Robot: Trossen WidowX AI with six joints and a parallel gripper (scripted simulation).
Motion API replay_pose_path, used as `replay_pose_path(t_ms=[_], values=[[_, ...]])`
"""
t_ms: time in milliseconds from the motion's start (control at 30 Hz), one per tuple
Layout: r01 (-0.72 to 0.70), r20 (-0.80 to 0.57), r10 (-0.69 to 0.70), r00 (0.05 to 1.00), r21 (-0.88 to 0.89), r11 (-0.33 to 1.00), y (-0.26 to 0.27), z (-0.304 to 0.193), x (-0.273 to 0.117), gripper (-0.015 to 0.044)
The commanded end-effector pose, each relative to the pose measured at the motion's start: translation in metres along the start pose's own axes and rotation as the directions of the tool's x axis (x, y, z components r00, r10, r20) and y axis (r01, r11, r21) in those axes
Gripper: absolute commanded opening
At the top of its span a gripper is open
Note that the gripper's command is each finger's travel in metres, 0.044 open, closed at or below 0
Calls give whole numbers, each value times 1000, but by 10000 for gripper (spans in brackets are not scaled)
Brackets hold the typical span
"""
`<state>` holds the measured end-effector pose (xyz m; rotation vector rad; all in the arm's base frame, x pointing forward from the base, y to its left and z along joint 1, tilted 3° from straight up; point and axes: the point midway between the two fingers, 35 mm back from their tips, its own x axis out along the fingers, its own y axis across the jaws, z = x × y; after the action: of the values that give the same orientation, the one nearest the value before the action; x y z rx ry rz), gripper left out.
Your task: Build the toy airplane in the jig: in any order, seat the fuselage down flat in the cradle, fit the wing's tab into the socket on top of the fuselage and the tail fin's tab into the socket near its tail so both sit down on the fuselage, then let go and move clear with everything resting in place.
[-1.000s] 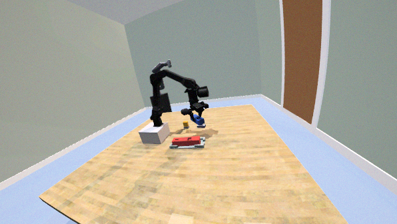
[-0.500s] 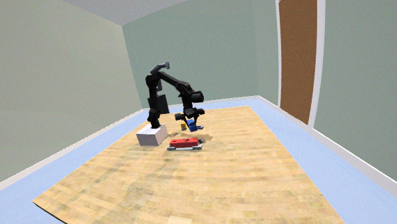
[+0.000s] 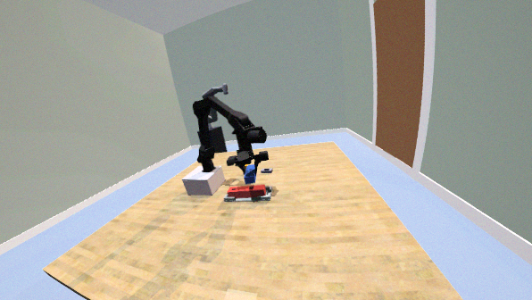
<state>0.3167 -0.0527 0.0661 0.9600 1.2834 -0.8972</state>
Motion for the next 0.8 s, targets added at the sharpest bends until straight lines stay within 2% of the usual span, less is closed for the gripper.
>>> replay_pose_path(t_ms=[0, 100, 367, 767], values=[[3, -5, -3, 1000, 73, 997, -10, 8, 4, 0], [3, -4, -3, 1000, 98, 995, -13, 12, 4, 0], [3, -4, -3, 1000, 98, 995, -13, 12, 4, 197], [3, -4, -3, 1000, 98, 995, -13, 12, 4, 197]])
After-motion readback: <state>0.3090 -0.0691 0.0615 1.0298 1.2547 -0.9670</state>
